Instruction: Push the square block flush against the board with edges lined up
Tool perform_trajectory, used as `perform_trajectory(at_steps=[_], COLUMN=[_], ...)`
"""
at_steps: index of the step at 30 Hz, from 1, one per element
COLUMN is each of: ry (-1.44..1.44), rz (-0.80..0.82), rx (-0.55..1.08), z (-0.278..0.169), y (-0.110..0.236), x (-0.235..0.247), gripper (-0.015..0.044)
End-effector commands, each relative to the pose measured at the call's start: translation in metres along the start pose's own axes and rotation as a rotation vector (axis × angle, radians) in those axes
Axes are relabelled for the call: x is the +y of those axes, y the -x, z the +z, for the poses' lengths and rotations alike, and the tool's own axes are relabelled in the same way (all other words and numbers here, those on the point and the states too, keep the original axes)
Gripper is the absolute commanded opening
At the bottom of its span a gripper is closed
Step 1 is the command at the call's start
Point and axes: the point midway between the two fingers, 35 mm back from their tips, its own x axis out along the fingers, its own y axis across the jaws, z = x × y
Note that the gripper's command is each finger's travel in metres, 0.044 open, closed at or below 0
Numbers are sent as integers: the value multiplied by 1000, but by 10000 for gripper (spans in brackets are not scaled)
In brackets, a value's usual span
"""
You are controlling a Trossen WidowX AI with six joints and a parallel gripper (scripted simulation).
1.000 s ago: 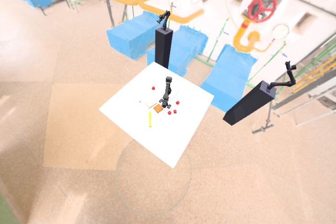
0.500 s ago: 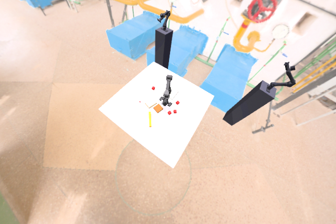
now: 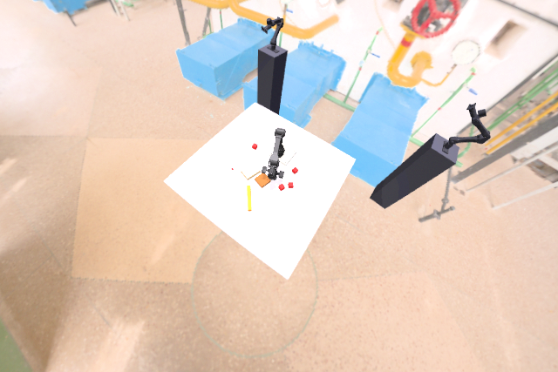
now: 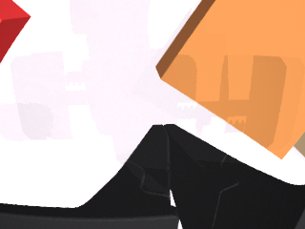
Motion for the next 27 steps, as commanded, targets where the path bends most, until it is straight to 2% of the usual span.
perform_trajectory(at_steps=[1, 27], ry=[132, 971], rz=[5, -5], rx=[0, 6], z=[17, 101], y=[-1, -7], x=[-3, -30], gripper=[0, 0])
